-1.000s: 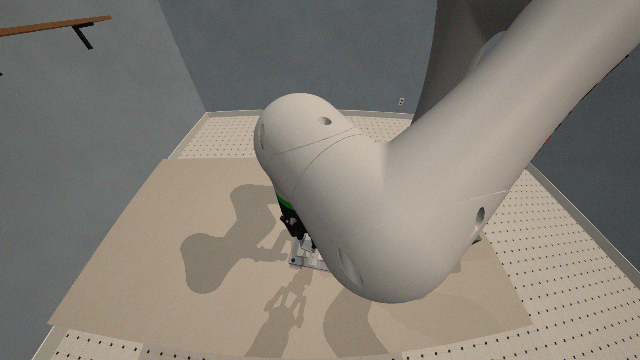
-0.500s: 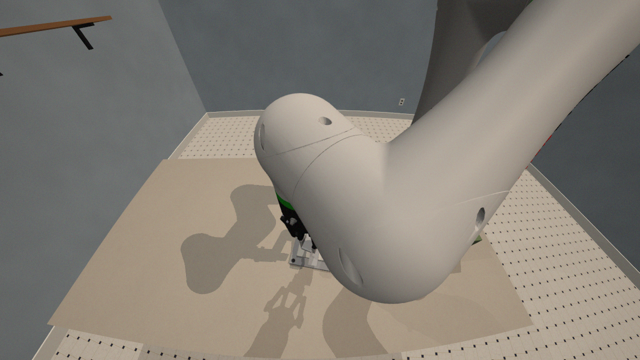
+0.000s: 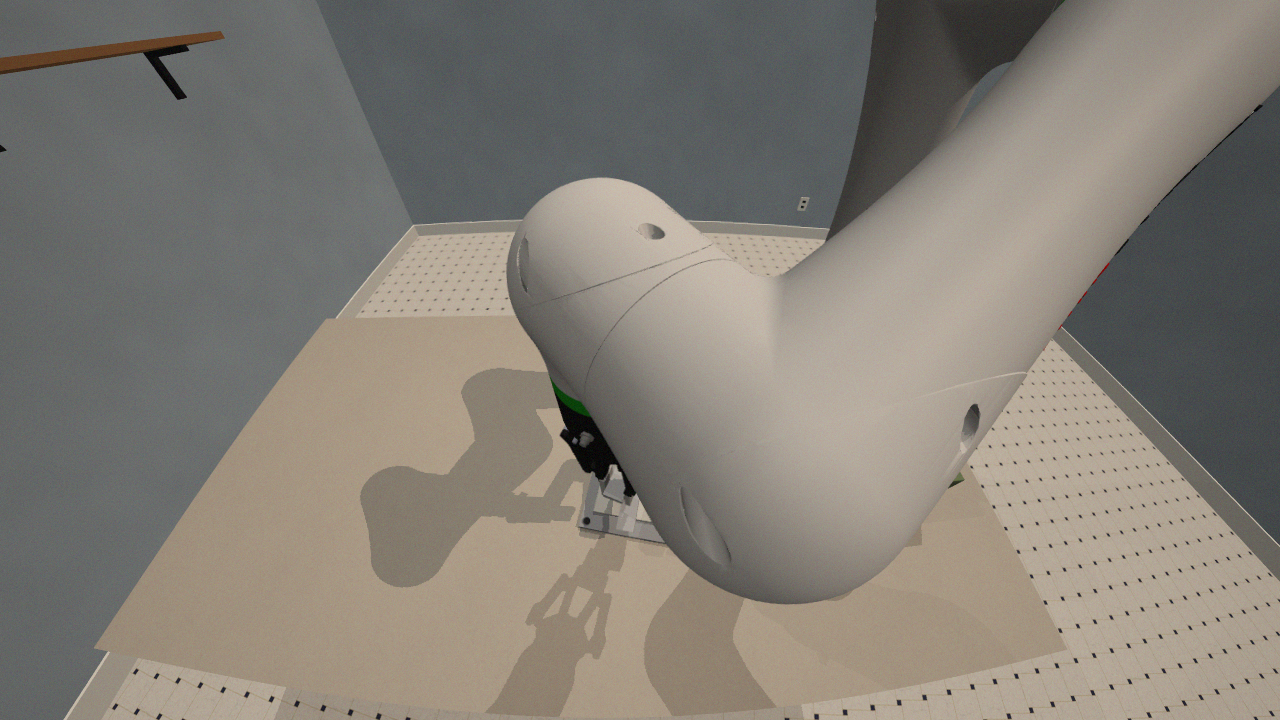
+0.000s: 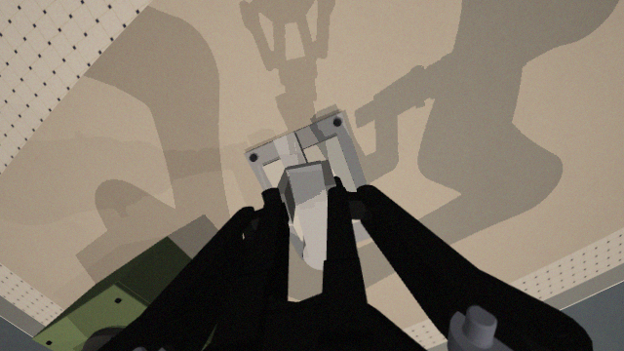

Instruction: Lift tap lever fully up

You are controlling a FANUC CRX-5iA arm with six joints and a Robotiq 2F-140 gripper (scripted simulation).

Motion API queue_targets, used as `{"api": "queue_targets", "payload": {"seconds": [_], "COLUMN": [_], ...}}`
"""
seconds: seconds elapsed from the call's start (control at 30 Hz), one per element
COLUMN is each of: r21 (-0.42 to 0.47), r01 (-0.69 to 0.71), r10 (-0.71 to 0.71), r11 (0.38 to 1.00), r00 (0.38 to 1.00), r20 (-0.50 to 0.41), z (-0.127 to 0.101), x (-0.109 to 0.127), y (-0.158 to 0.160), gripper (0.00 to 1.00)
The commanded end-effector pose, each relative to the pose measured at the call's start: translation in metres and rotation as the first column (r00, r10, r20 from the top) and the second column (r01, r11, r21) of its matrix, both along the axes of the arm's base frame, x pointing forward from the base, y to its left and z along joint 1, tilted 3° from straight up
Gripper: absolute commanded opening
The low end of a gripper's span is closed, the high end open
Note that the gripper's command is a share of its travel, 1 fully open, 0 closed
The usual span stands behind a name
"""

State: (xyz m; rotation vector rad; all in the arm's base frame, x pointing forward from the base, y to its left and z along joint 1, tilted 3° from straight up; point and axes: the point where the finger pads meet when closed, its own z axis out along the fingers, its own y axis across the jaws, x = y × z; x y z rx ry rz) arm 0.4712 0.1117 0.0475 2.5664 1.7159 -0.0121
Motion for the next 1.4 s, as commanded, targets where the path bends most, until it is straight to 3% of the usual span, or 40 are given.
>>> {"api": "queue_targets", "payload": {"seconds": [0.0,0.47,1.37], "r21": [0.0,0.0,0.0], "r01": [0.0,0.0,0.0], "r10": [0.0,0.0,0.0], "r11": [1.0,1.0,1.0], "r00": [1.0,1.0,1.0], "r20": [0.0,0.0,0.0], "z": [0.005,0.026,0.027], "x": [0.0,-0.005,-0.005], "y": [-0.001,-0.009,-0.009], "gripper": [0.0,0.0,0.0]}}
